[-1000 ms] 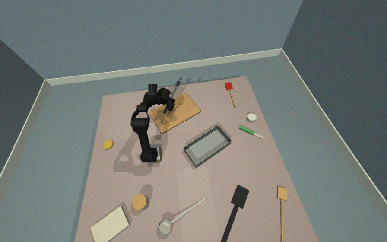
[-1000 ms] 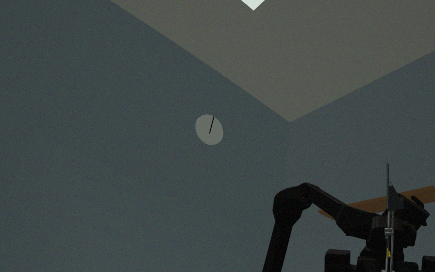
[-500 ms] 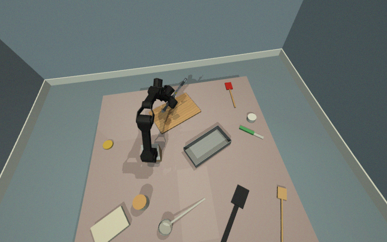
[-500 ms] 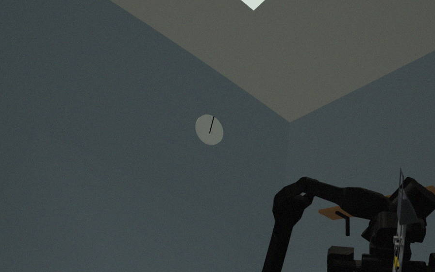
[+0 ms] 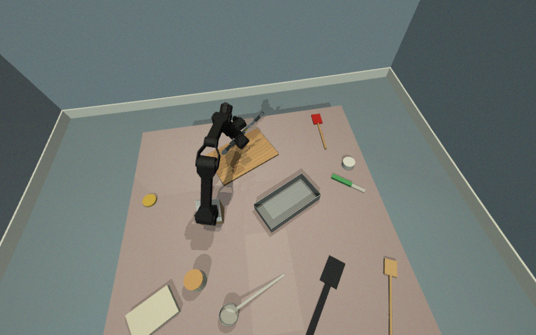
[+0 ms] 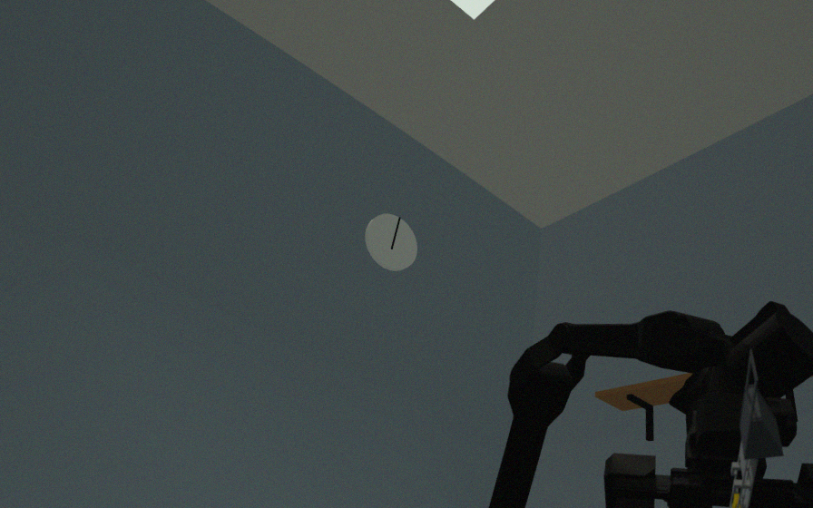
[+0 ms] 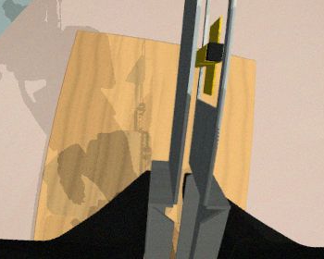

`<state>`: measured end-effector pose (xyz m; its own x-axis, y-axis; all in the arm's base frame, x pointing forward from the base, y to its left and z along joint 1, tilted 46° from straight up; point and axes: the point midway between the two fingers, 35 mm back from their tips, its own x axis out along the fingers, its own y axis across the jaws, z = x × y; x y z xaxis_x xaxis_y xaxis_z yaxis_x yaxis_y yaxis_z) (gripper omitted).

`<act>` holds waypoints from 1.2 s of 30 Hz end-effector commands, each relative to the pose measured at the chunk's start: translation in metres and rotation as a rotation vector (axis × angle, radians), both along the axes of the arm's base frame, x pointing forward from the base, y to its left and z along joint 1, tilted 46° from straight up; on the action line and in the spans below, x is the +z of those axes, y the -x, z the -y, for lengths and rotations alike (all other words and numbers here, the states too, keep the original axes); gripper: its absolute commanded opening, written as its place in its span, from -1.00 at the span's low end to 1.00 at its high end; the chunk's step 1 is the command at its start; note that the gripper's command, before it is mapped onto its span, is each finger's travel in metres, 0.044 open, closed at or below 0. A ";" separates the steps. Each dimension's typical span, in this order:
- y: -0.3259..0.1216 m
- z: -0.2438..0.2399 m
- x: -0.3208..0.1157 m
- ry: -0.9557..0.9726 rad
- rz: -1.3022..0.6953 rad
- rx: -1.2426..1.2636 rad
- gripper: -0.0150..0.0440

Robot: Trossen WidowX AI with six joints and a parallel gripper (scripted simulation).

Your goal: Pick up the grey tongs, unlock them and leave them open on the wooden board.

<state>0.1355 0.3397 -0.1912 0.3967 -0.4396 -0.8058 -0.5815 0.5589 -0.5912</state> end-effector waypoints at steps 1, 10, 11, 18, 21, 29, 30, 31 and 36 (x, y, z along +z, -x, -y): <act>-0.001 -0.003 0.004 0.019 -0.033 -0.049 -1.00; -0.003 0.001 0.013 0.100 -0.110 -0.156 -1.00; -0.003 0.002 0.015 0.109 -0.118 -0.168 -1.00; -0.004 0.007 0.025 0.170 -0.172 -0.251 -1.00; -0.004 0.009 0.030 0.196 -0.193 -0.287 -1.00; -0.004 0.011 0.036 0.225 -0.217 -0.328 -1.00; -0.004 0.011 0.036 0.225 -0.217 -0.328 -1.00; -0.004 0.011 0.036 0.225 -0.217 -0.328 -1.00; -0.004 0.012 0.034 0.224 -0.217 -0.328 -1.00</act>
<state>0.1395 0.3262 -0.1566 0.0435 -0.6928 -0.7198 -0.5248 0.5972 -0.6065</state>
